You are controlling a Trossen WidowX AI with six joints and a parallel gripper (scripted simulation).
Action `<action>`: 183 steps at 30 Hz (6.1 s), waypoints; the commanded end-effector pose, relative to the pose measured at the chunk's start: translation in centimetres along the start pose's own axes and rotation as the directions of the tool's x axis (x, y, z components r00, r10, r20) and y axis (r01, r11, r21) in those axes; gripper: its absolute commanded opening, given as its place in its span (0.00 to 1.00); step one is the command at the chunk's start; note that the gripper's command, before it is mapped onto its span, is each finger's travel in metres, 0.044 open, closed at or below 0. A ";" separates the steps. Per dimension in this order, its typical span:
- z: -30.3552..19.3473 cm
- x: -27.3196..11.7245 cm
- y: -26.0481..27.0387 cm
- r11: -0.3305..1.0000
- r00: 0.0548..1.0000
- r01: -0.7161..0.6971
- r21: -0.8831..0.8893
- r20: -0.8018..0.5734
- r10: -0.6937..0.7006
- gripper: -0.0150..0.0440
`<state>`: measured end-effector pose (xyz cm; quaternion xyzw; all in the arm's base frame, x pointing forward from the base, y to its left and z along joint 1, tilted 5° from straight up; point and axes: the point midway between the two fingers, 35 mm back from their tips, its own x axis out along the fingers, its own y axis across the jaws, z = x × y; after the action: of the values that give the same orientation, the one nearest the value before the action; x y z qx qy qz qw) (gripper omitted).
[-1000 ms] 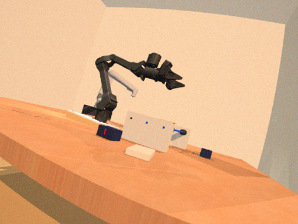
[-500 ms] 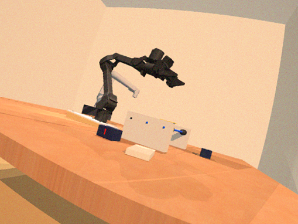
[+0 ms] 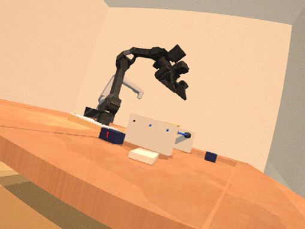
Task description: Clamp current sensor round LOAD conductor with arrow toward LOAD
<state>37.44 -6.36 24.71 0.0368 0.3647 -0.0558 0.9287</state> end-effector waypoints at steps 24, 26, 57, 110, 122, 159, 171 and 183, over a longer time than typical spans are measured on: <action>-2.7 2.1 -2.9 0.996 0.933 0.011 0.083 -0.359 0.020 1.00; -2.7 2.1 -2.9 0.996 0.933 0.011 0.083 -0.359 0.020 1.00; -19.7 -4.3 6.7 0.984 0.713 -0.159 -0.080 -0.699 0.058 1.00; -21.7 -2.0 7.0 0.983 0.714 -0.166 -0.079 -0.697 0.065 0.38; -17.7 -5.6 6.6 0.984 0.714 -0.162 -0.080 -0.698 0.061 0.25; -9.9 -3.9 8.0 0.572 0.796 -0.532 -0.624 -0.600 0.086 0.25; -7.3 -1.0 8.9 0.188 0.834 -0.552 -0.813 -0.542 0.102 0.25; -4.9 1.7 9.9 -0.204 0.866 -0.458 -0.865 -0.486 0.118 0.25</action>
<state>35.70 3.71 20.07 -0.5417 0.3937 0.4434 0.5958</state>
